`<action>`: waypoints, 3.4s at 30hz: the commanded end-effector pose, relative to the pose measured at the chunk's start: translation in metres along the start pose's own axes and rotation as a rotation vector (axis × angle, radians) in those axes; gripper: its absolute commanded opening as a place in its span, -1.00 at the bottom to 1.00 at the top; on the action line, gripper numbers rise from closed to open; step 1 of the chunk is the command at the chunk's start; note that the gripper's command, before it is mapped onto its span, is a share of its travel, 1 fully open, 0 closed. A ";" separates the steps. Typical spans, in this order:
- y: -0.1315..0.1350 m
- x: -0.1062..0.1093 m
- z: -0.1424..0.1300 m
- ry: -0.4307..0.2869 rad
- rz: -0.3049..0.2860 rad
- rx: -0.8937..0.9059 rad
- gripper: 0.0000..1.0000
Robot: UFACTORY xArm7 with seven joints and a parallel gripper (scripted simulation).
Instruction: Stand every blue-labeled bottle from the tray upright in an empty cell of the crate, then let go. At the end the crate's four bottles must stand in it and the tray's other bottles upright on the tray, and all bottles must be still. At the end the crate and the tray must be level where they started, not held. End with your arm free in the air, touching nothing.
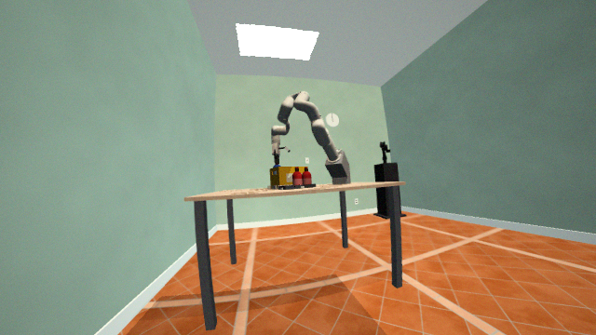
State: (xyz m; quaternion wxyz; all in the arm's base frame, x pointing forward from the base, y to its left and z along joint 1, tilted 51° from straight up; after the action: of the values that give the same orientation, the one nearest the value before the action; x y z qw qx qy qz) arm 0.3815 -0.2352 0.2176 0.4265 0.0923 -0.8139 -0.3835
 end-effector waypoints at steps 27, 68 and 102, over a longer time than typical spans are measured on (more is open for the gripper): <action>-0.001 -0.015 -0.001 -0.005 0.002 0.000 -1.00; -0.001 -0.030 -0.002 -0.005 0.002 0.000 -1.00; -0.001 -0.055 -0.002 -0.005 0.002 0.000 -1.00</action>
State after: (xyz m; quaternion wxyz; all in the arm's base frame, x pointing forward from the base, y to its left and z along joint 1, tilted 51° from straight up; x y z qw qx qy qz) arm 0.4168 -0.2085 0.1824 0.4264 0.0922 -0.8141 -0.3834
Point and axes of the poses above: the point where the finger pads meet when closed, its own x axis back along the fingers, its own y axis across the jaws, z = x × y, the point moved 1 cm from there along x, back along the fingers, and after that the axes turned 2 degrees about x, right-handed, at the moved point
